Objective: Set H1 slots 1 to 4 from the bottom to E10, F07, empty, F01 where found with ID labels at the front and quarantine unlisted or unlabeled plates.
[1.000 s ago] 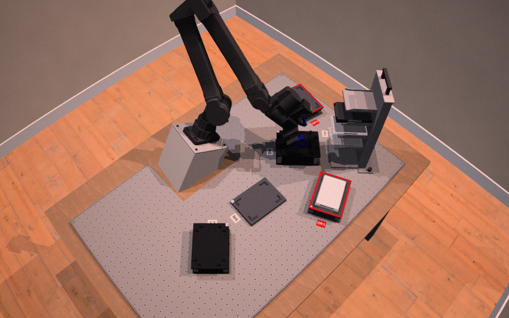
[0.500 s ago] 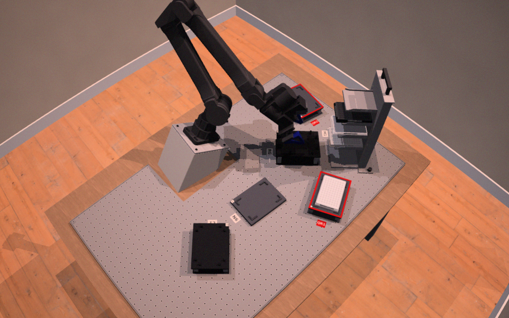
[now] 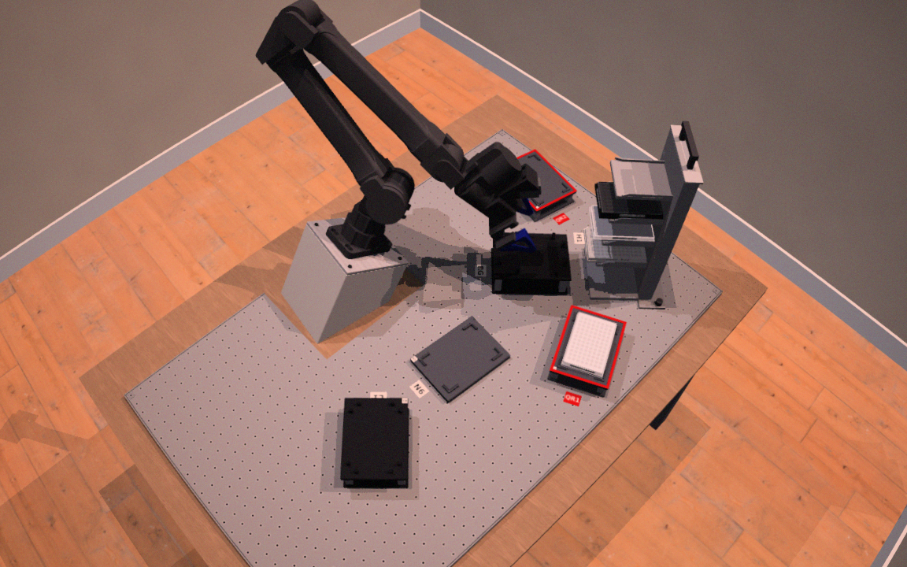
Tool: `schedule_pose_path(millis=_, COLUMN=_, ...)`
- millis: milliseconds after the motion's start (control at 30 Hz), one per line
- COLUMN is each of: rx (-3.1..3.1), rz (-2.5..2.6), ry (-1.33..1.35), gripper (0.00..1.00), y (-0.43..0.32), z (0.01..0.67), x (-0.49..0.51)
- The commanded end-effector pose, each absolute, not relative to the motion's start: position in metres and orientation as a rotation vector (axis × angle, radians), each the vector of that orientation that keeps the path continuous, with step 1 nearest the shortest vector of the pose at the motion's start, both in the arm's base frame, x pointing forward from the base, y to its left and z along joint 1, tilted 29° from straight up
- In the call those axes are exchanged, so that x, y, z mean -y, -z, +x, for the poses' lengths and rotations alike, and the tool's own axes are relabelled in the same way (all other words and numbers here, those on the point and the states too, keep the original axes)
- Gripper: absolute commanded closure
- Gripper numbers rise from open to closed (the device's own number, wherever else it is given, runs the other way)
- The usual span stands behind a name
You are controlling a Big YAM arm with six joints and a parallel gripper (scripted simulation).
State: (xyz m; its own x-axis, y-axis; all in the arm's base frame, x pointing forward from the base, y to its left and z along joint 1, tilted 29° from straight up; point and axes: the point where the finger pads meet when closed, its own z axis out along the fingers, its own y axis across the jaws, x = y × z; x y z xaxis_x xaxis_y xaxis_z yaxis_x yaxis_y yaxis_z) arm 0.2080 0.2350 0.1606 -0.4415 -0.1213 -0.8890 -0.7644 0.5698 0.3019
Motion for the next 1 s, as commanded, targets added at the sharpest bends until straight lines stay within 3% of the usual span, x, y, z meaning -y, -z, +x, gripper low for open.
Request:
schedule_pose_path(millis=0, rx=-1.88, rz=-0.706, ry=-0.884, gripper=0.0, y=-0.171, z=0.211, x=-0.228)
schedule_pose_path(millis=967, rx=-1.823, rz=-0.712, ry=-0.875, gripper=0.0, y=-0.256, z=0.203, x=-0.19)
